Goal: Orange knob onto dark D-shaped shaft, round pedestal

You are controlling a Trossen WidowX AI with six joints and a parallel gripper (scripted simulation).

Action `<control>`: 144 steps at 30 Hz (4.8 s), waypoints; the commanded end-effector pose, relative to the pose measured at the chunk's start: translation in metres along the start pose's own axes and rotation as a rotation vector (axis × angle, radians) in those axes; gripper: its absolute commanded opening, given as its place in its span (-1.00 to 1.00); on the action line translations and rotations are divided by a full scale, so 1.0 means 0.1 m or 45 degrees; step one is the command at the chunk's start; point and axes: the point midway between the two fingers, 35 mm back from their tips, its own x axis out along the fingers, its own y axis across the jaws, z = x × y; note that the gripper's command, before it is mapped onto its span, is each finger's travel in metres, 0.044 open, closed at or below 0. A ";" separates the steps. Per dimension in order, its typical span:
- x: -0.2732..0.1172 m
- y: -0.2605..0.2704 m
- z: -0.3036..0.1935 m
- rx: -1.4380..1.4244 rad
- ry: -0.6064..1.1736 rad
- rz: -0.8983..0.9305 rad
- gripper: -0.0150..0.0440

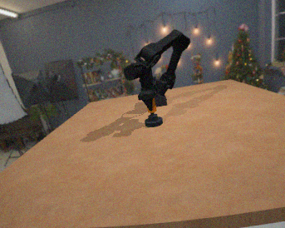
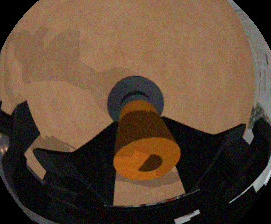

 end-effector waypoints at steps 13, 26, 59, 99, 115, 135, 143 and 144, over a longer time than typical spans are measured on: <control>0.02 0.00 -0.01 -0.012 0.005 -0.007 -0.49; 0.01 0.00 0.00 -0.012 0.005 -0.007 -0.49; -0.02 0.00 0.00 -0.279 0.006 -0.006 -0.49; 0.00 -0.03 0.00 -0.279 0.006 -0.007 -0.49; 0.03 0.01 -0.01 -0.279 0.006 -0.006 -0.49; -0.02 -0.02 0.01 -0.545 0.007 -0.006 -0.49; 0.01 -0.03 -0.01 -0.545 0.007 -0.006 -0.49; 0.01 -0.03 -0.01 -0.545 0.007 -0.006 -0.49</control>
